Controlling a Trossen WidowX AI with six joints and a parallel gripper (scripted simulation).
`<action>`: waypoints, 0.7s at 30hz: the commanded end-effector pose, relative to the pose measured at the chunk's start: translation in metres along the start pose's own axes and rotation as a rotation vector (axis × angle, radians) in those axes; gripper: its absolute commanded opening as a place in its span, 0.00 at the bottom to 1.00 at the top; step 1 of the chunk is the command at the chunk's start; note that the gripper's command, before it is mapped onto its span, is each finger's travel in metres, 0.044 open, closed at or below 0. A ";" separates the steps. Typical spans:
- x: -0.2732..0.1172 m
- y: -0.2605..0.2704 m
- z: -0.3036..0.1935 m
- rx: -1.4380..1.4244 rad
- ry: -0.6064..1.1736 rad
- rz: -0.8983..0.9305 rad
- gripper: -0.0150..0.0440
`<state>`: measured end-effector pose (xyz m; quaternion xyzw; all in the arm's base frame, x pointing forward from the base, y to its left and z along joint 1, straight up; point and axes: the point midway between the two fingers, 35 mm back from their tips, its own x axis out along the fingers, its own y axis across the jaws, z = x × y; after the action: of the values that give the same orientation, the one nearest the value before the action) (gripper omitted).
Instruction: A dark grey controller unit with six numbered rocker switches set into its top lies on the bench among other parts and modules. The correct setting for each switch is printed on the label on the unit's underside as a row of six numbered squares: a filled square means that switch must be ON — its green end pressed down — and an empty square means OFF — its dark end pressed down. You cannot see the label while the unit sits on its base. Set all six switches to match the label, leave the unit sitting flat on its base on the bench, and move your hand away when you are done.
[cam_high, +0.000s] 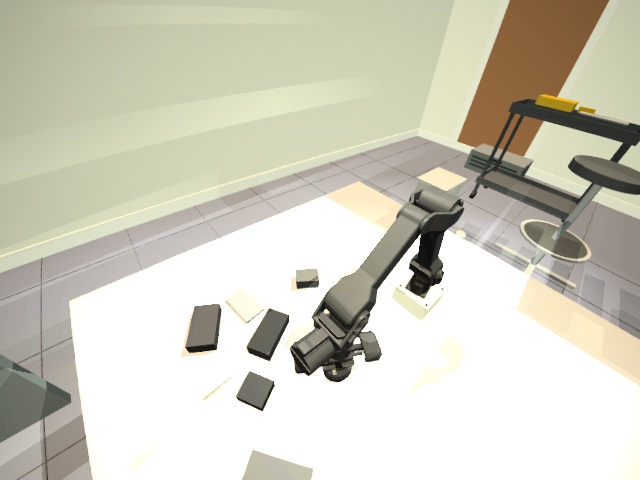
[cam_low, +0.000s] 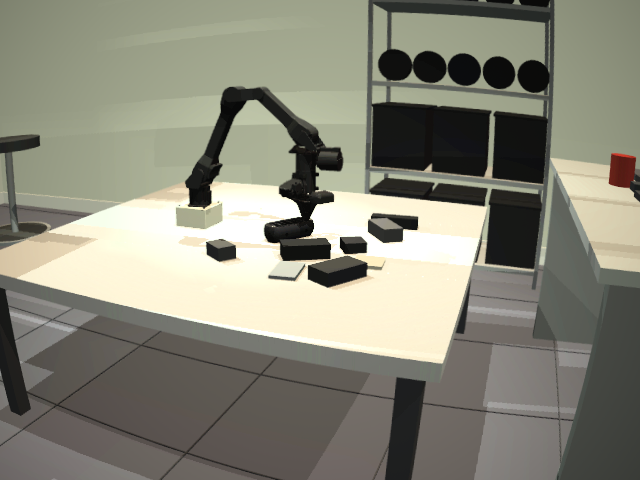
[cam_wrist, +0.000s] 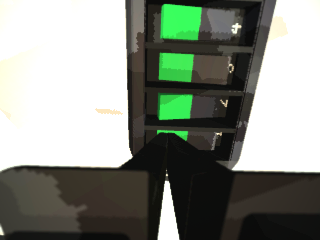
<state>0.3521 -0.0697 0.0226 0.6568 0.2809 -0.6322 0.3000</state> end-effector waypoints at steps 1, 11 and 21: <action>0.003 -0.001 0.000 0.004 -0.004 -0.007 0.25; -0.041 0.000 0.000 0.004 -0.003 -0.007 0.25; -0.047 -0.009 0.042 0.004 -0.007 -0.007 0.25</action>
<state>0.3360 -0.0790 0.0661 0.6526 0.2846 -0.6341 0.3017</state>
